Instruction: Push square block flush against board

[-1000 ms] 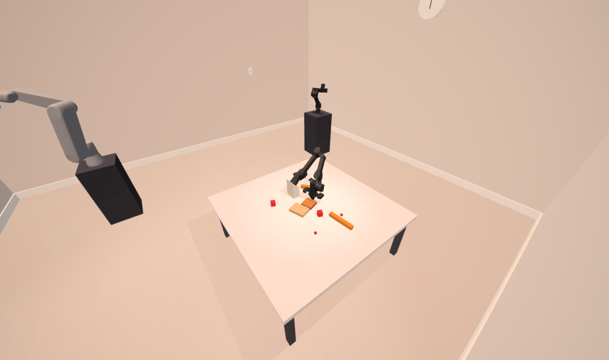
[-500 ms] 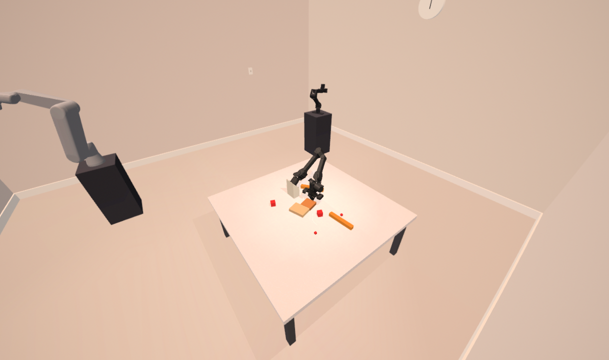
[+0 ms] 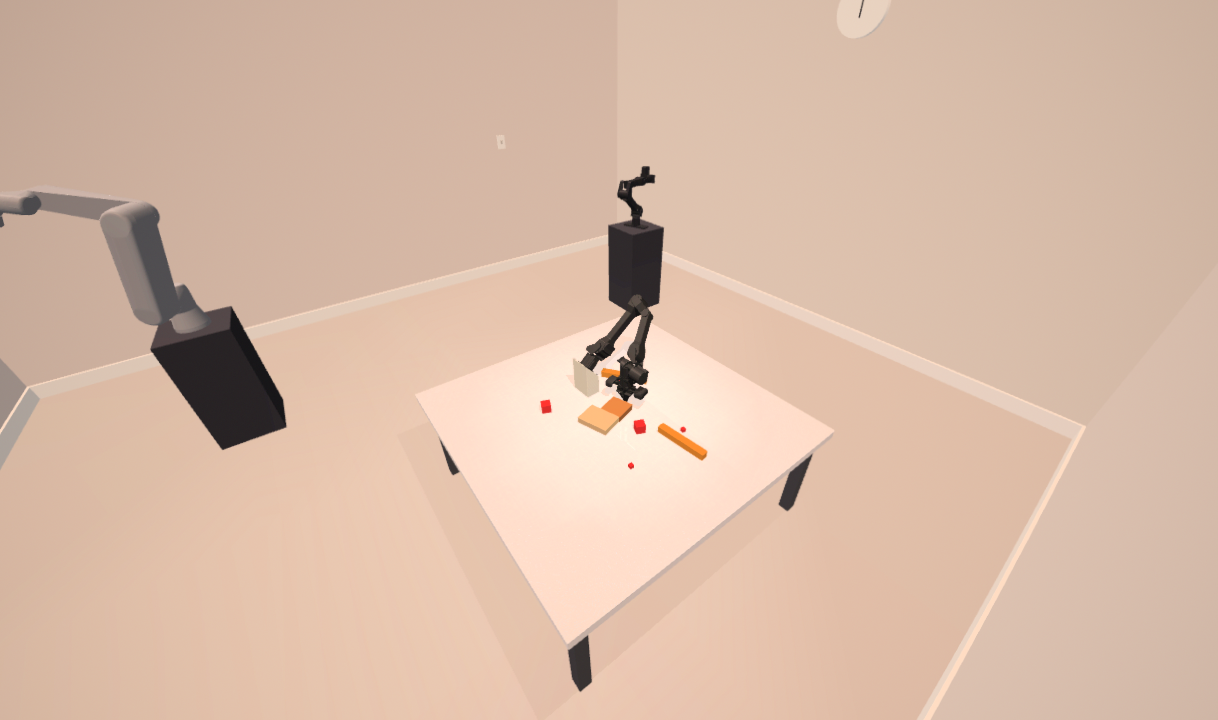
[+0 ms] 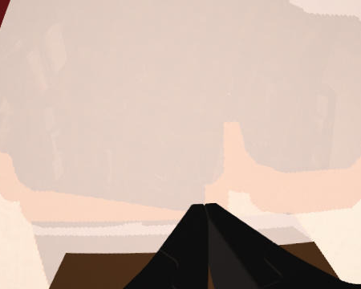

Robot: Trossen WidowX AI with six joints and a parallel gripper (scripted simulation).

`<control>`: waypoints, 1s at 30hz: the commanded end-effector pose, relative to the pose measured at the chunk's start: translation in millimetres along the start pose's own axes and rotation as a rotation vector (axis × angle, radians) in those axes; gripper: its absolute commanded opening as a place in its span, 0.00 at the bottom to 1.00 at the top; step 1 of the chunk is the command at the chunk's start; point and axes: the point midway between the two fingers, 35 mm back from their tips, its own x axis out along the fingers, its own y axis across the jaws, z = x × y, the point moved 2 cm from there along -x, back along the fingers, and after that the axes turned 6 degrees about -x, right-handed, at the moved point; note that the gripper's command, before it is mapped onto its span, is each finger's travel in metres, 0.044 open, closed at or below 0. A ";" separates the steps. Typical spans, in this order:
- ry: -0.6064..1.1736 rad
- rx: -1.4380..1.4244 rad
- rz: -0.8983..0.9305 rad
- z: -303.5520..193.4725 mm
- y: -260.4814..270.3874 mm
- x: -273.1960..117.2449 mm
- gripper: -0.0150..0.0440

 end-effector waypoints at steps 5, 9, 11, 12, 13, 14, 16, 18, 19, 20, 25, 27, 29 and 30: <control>0.003 0.004 0.003 11.2 -0.6 0.4 0.25; 0.002 0.004 0.003 17.7 -1.2 0.5 0.25; 0.001 0.004 0.003 20.9 -1.5 0.5 0.25; 0.001 0.004 0.003 22.6 -1.6 0.5 0.25; 0.000 0.004 0.002 24.2 -1.6 0.6 0.25; 0.000 0.004 0.002 25.8 -1.7 0.6 0.25; -0.002 0.004 0.002 29.1 -1.8 0.6 0.25; -0.003 0.004 0.001 32.4 -1.9 0.6 0.25; -0.004 0.004 0.001 34.0 -1.9 0.6 0.25; -0.004 0.004 0.001 35.7 -1.9 0.6 0.25; -0.001 -0.003 -0.002 33.5 -5.9 -15.4 0.25; 0.001 0.001 0.002 33.3 -6.0 -37.9 0.25; -0.003 0.003 0.002 34.9 -5.3 -52.7 0.25; -0.004 0.003 0.002 35.2 -5.2 -54.6 0.25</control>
